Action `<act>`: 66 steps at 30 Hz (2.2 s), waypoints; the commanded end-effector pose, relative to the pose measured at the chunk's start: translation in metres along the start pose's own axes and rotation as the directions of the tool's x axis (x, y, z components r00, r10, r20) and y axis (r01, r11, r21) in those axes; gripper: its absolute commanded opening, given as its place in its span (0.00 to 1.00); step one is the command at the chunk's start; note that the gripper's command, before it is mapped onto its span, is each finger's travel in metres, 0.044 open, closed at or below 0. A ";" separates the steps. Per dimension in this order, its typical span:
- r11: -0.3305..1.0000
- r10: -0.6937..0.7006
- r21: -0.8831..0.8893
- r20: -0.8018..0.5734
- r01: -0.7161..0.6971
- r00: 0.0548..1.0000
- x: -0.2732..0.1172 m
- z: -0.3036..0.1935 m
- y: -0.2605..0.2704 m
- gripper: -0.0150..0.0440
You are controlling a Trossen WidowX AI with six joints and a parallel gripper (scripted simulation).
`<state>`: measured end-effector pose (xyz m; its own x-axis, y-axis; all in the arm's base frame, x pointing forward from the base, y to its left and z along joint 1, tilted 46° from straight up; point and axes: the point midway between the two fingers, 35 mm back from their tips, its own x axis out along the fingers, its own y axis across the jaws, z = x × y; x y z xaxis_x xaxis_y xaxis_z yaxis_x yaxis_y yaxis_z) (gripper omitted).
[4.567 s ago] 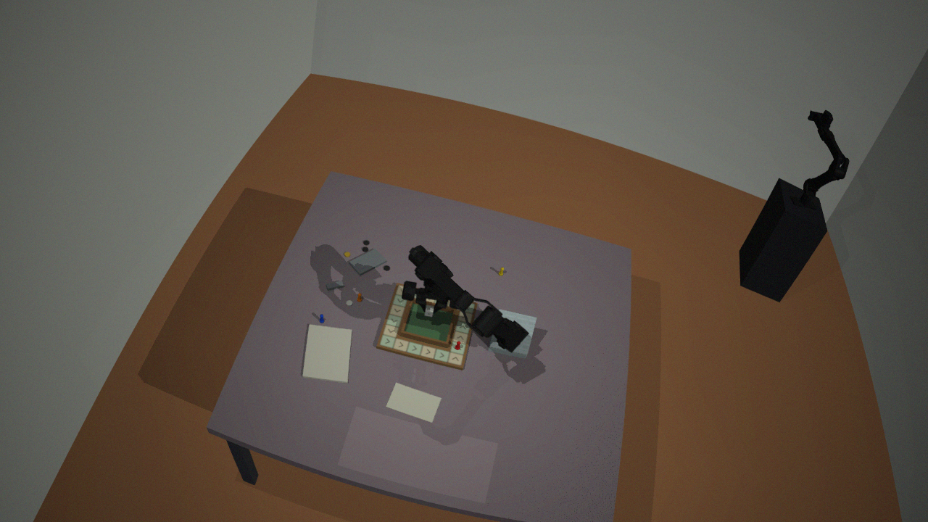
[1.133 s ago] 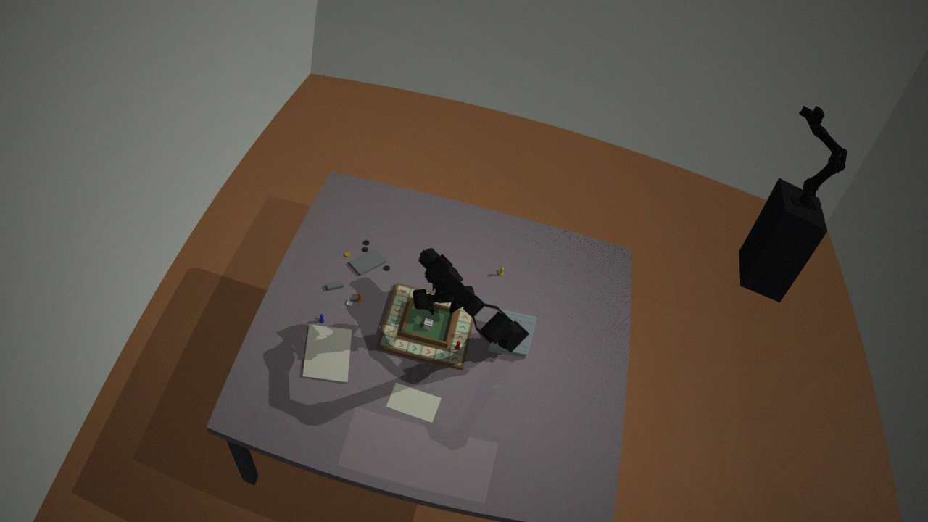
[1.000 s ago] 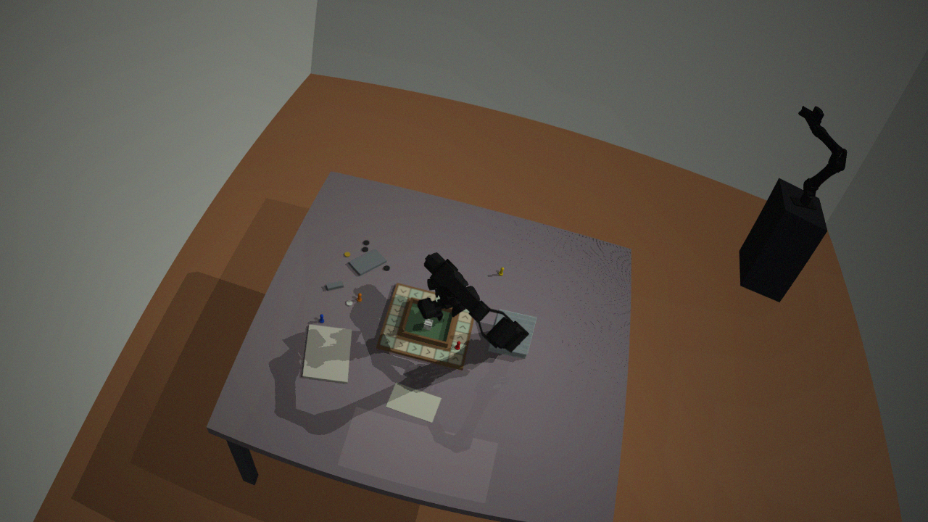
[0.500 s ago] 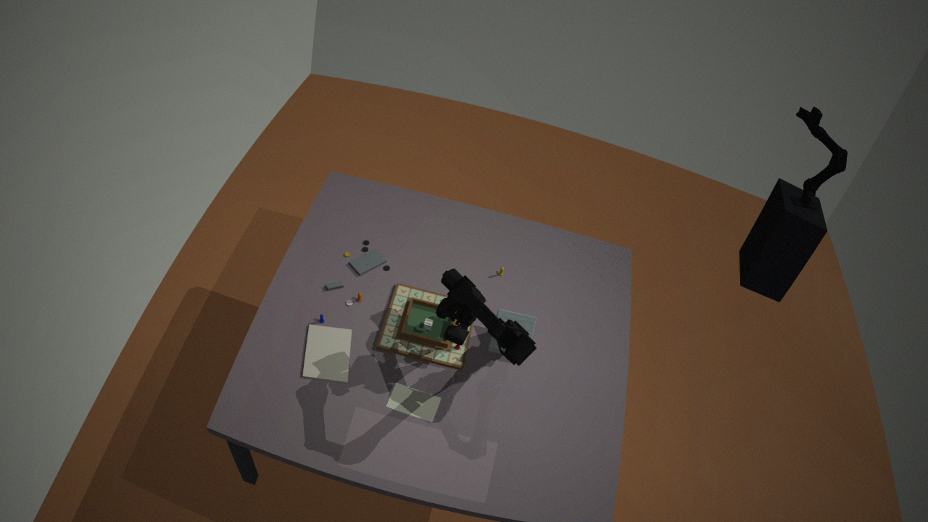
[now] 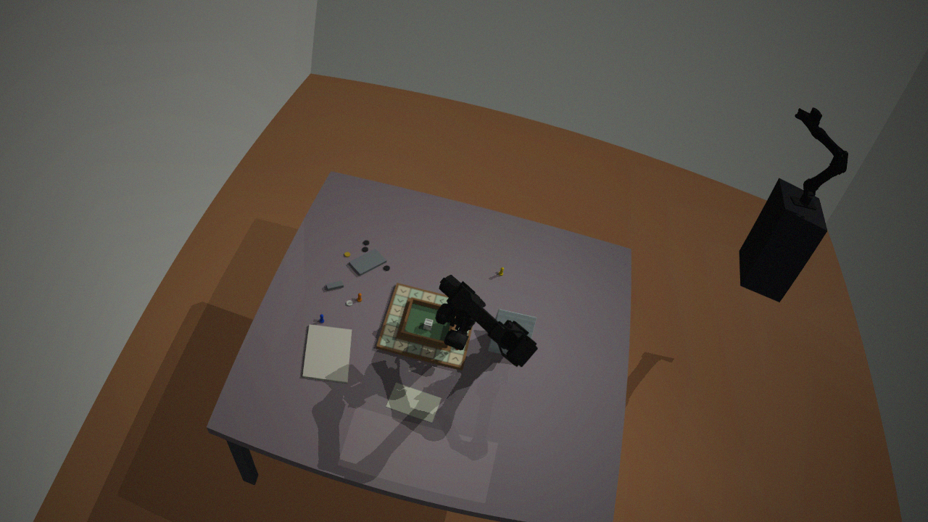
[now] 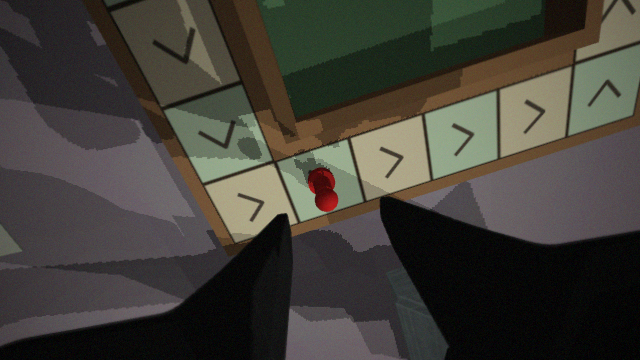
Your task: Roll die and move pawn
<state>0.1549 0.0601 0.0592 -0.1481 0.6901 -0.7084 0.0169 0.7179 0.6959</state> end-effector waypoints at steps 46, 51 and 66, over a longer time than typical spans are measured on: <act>1.000 -0.009 0.013 0.012 0.009 1.000 0.001 0.007 -0.002 0.25; 1.000 -0.013 0.018 0.015 0.013 1.000 -0.024 0.008 -0.004 0.25; 1.000 0.001 0.022 0.015 -0.001 1.000 -0.090 -0.002 -0.004 0.25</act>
<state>0.1678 -0.0009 0.1159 -0.1220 0.6906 -0.7129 0.0416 0.7212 0.6915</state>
